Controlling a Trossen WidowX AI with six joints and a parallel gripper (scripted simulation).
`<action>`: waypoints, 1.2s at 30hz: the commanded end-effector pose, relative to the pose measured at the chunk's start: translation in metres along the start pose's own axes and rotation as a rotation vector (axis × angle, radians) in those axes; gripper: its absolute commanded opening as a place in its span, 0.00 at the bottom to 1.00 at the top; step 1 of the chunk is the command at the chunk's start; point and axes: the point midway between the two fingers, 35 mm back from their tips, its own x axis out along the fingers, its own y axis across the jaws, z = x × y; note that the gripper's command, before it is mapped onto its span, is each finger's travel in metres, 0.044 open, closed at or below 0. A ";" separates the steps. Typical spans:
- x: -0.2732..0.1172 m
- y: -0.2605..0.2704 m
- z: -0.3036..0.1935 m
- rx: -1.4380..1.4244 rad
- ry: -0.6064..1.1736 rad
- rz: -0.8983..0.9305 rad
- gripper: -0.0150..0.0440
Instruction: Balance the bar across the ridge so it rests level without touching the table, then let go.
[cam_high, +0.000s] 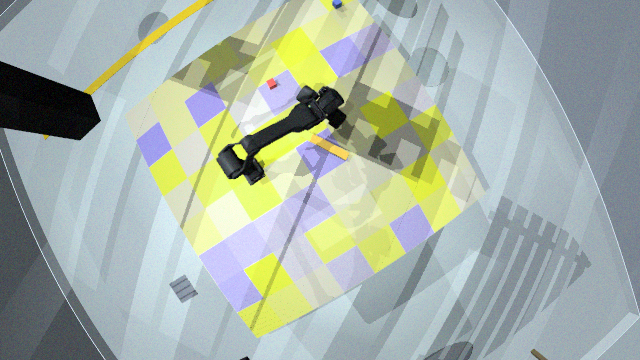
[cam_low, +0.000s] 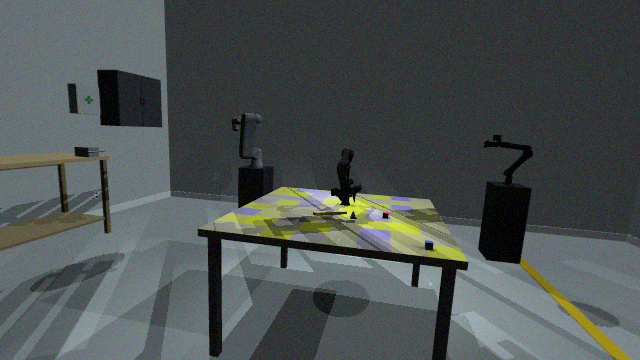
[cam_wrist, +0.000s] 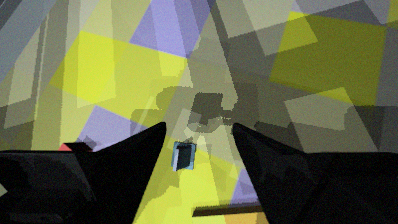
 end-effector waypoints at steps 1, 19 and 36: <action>-0.003 -0.011 -0.011 0.179 0.062 -0.045 0.79; -0.024 -0.040 -0.060 0.819 0.263 -0.271 0.79; -0.054 -0.056 -0.101 1.323 0.367 -0.556 0.79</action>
